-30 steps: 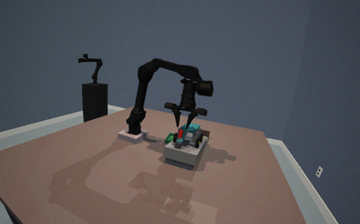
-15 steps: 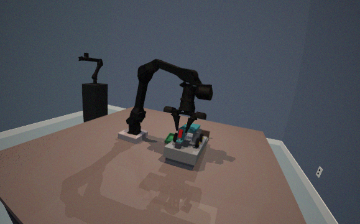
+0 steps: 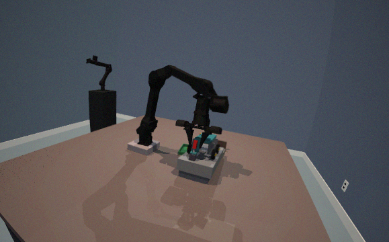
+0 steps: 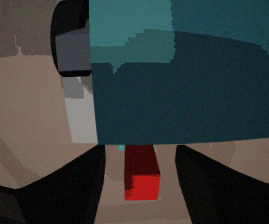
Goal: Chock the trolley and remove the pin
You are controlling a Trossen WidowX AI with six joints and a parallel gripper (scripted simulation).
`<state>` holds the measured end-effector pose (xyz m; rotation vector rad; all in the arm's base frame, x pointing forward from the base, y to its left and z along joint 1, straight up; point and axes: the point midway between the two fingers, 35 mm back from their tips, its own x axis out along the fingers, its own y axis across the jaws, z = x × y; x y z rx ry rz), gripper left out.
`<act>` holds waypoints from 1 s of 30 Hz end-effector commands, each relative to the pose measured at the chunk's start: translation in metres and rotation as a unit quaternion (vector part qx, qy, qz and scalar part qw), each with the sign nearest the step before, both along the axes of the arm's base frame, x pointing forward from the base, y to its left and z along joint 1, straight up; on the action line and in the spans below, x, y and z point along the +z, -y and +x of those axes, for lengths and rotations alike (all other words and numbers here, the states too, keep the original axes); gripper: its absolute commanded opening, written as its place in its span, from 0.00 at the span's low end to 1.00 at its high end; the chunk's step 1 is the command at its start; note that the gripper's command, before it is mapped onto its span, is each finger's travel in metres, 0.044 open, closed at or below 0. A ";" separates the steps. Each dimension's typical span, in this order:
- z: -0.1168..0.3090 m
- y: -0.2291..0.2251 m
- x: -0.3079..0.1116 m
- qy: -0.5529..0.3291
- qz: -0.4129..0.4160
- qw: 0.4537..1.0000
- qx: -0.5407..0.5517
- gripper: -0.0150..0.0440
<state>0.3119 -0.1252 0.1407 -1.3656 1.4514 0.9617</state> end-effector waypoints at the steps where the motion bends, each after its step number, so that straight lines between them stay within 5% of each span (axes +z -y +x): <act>1: -0.001 0.002 -0.007 -0.005 0.000 1.000 0.003 0.58; 6: -0.001 0.002 -0.010 -0.005 0.000 1.000 0.003 0.58; 11: -0.001 0.002 -0.007 -0.001 0.000 1.000 0.000 0.35; 19: -0.001 0.002 -0.007 -0.001 0.000 1.000 0.000 0.26; 30: -0.001 0.001 0.000 -0.005 0.000 1.000 0.002 0.25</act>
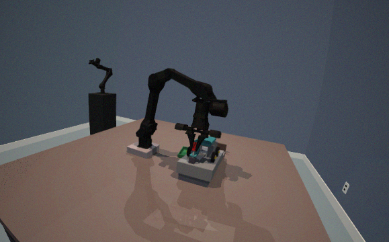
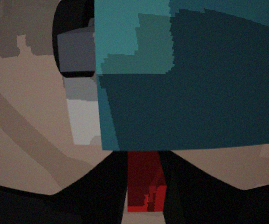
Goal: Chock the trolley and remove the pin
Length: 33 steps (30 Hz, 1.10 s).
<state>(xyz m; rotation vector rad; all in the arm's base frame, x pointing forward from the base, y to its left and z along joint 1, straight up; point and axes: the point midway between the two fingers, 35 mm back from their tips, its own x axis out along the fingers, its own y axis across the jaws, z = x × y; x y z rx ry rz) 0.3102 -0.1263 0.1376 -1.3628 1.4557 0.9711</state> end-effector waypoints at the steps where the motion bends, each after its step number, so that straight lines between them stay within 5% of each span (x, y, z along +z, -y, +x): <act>1: 0.000 0.000 0.004 0.000 -0.001 1.000 0.002 0.25; 33: -0.001 -0.006 0.025 -0.001 -0.001 1.000 0.002 0.25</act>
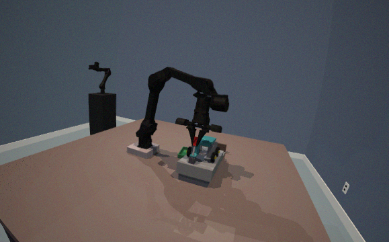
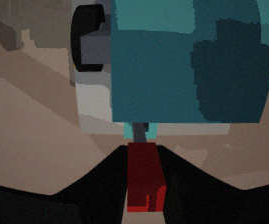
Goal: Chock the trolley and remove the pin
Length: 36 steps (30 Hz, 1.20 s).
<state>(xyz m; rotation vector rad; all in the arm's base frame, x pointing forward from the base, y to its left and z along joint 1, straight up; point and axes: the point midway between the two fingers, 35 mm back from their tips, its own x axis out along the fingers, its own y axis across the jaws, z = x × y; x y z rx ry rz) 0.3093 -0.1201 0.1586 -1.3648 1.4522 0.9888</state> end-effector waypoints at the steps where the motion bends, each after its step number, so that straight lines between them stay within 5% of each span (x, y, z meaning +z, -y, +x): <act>1: 0.000 0.000 0.005 0.004 -0.004 1.000 -0.003 0.25; 36: -0.002 0.031 0.025 0.004 -0.005 1.000 -0.003 0.25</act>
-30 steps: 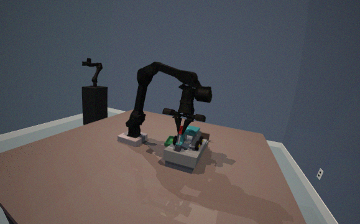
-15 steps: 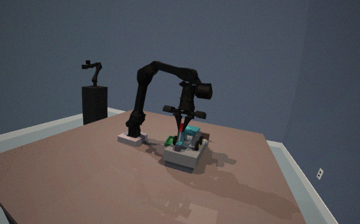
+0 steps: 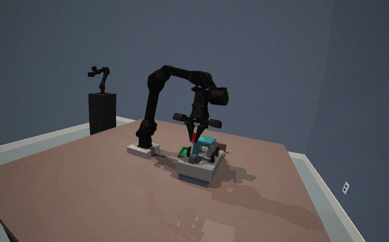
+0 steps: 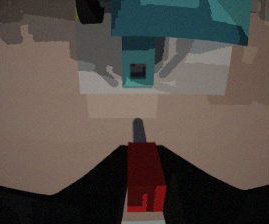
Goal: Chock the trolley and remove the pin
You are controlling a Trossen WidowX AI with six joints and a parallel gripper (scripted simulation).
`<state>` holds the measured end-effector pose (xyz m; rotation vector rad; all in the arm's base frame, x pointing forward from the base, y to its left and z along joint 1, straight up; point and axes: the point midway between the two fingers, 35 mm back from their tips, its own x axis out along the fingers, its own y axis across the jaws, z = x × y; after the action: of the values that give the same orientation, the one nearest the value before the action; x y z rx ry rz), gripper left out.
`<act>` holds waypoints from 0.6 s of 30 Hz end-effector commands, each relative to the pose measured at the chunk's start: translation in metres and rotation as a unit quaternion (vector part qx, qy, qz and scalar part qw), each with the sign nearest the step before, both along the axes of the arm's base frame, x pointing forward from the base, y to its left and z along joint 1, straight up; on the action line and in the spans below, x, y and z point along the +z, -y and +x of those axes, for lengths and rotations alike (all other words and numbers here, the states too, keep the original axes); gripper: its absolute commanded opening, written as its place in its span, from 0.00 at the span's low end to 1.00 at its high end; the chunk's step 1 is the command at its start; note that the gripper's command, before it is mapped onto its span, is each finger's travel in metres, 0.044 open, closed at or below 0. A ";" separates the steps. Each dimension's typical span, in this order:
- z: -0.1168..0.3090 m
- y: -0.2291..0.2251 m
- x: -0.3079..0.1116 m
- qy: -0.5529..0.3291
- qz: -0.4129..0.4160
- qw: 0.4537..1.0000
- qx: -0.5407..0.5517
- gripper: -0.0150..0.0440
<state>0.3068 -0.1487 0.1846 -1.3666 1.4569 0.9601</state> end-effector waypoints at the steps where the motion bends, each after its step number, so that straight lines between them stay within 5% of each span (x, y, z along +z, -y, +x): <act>1: 0.000 0.003 -0.001 -0.004 0.001 1.000 0.004 0.25; 18: -0.054 -0.001 -0.008 -0.006 0.001 1.000 0.004 0.25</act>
<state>0.2615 -0.1487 0.1758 -1.3596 1.4693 0.9787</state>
